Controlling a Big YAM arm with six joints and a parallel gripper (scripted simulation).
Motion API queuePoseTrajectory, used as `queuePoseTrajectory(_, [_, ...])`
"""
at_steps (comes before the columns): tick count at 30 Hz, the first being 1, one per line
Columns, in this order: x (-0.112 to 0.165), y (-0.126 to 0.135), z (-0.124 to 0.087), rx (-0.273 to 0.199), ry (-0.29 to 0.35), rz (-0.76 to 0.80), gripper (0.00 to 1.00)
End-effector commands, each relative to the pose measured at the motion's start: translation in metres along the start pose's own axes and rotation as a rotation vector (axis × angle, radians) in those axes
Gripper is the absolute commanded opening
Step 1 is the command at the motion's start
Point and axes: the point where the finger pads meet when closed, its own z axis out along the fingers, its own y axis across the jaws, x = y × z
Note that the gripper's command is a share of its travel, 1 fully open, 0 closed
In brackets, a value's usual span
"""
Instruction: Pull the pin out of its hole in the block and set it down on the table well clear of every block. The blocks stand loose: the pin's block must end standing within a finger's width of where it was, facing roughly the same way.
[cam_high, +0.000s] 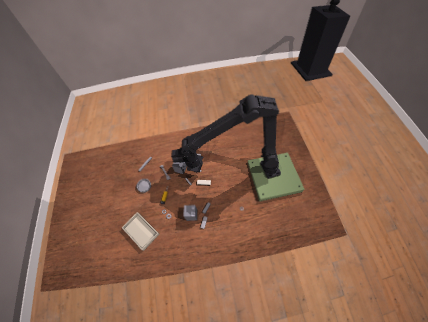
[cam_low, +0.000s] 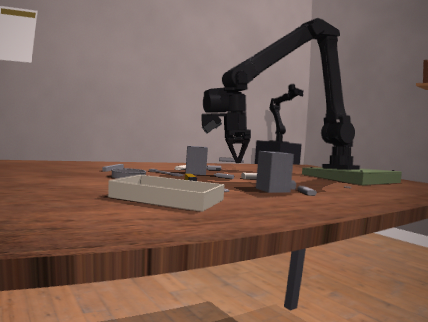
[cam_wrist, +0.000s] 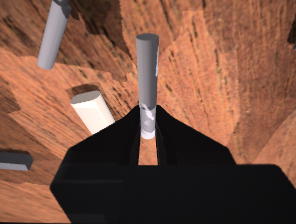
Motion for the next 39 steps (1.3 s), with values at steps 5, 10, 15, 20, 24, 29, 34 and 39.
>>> queuePoseTrajectory(5, [-0.003, 0.005, -0.015, -0.015, -0.044, 0.008, 0.0])
queuePoseTrajectory(10, [0.0, -0.009, -0.014, -0.014, -0.047, 0.009, 0.0])
queuePoseTrajectory(15, [0.003, -0.018, -0.013, -0.014, -0.05, 0.01, 0.0])
queuePoseTrajectory(20, [0.003, -0.018, -0.013, -0.014, -0.05, 0.01, 0.0])
queuePoseTrajectory(24, [0.004, -0.02, -0.013, -0.013, -0.05, 0.009, 0.0])
queuePoseTrajectory(29, [0.005, -0.031, -0.011, -0.012, -0.049, -0.002, 0.0])
queuePoseTrajectory(34, [0.006, -0.035, -0.011, -0.011, -0.049, -0.005, 0.0])
queuePoseTrajectory(39, [0.006, -0.035, -0.011, -0.011, -0.049, -0.005, 0.0])
